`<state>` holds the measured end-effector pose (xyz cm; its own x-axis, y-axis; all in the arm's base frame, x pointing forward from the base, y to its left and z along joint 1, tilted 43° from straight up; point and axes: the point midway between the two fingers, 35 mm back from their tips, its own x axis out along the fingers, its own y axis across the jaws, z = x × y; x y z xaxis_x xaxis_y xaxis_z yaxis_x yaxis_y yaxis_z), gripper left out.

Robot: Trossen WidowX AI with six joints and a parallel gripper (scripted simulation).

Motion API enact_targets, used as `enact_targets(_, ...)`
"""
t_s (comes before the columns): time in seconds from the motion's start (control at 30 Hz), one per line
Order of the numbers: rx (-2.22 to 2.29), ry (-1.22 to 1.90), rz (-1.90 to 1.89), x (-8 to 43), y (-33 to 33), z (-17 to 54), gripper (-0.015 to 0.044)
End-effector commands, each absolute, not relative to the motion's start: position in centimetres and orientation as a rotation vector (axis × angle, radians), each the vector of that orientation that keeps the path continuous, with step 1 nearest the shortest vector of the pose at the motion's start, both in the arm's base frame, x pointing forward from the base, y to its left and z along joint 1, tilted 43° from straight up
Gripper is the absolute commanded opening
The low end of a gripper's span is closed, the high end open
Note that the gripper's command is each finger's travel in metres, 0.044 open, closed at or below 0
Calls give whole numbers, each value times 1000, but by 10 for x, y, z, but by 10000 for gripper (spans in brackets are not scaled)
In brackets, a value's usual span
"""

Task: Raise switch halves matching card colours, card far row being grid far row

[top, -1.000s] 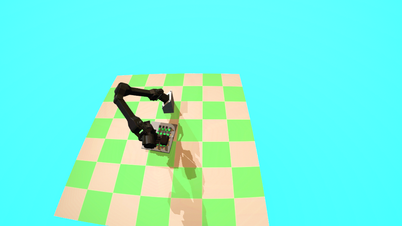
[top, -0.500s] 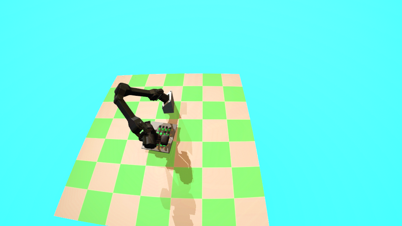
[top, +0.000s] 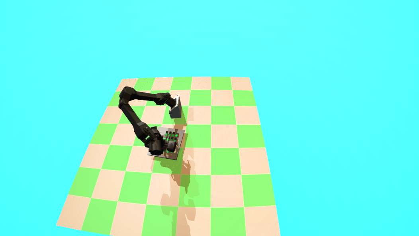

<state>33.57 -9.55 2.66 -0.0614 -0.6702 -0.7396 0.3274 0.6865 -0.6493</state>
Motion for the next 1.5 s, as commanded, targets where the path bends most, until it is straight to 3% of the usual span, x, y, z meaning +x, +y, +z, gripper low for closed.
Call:
enact_targets(0.0,-316,1416,-837,335,-97,25,0)
enact_targets(1.47,-316,1416,-837,335,-101,21,0)
